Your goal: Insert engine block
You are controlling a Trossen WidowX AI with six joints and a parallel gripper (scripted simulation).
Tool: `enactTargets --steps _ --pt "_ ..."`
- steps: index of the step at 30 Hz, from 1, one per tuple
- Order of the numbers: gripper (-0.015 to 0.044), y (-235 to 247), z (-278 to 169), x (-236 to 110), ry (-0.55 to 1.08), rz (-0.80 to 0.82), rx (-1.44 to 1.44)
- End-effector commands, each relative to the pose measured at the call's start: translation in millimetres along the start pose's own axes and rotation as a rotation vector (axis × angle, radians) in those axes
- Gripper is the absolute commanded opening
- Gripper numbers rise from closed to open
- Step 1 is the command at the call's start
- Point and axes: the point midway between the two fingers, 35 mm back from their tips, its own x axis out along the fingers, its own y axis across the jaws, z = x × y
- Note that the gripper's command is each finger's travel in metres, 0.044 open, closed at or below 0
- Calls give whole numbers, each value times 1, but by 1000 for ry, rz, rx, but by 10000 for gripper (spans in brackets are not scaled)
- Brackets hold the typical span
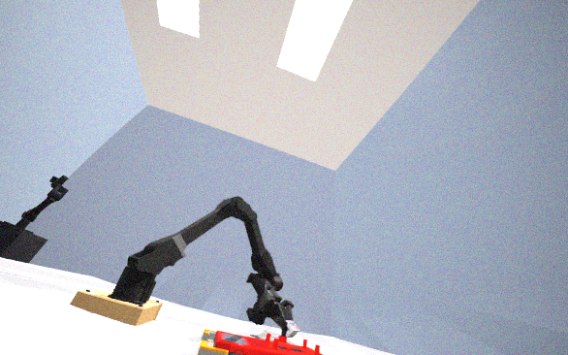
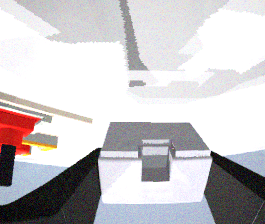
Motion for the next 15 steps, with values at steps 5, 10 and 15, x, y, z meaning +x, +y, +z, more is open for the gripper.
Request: enactTargets --steps 5,10,15 --pt "0 2 11 10 5 8 -7" --pt "0 2 16 14 5 8 -7" --pt "0 2 21 18 5 8 -7"
